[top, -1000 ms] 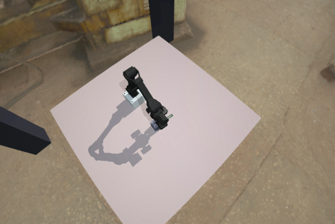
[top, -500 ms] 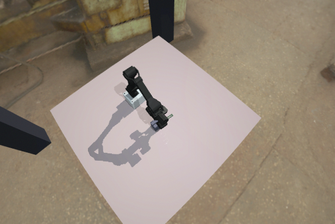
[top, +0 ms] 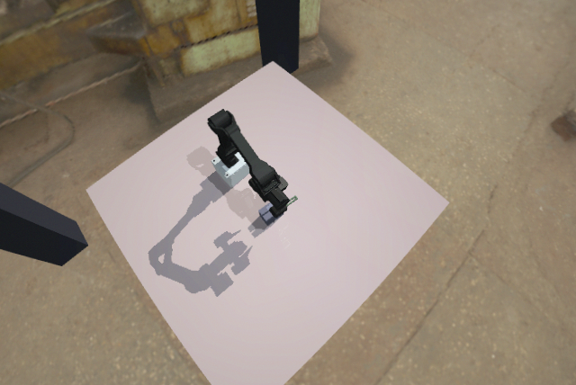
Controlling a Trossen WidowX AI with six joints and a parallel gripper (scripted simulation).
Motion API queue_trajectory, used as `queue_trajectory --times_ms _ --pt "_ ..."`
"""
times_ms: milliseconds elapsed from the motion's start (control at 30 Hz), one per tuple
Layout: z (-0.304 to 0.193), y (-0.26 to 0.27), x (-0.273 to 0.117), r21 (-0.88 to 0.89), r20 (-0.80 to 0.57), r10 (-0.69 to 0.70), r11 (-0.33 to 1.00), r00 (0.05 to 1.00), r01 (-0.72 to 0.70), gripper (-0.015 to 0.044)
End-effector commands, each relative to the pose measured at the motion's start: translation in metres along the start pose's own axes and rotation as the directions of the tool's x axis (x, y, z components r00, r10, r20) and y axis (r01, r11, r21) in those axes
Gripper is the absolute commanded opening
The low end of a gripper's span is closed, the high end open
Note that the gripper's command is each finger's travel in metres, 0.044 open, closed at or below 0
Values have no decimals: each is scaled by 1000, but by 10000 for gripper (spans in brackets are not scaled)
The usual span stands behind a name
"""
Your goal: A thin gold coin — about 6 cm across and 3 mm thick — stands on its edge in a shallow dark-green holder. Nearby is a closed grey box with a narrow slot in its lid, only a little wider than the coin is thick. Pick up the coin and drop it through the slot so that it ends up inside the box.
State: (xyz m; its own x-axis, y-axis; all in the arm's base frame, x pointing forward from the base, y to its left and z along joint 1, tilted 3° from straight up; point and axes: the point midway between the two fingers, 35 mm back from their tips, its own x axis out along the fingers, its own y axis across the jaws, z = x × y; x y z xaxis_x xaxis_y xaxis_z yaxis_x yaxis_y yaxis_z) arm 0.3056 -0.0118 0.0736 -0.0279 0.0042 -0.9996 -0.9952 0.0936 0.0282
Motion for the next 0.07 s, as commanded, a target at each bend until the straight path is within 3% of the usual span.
queue_trajectory --times_ms 0,33 --pt "0 0 -4 0 0 -1 1000 1000 1 440" --pt "0 0 -4 0 0 -1 1000 1000 1 440"
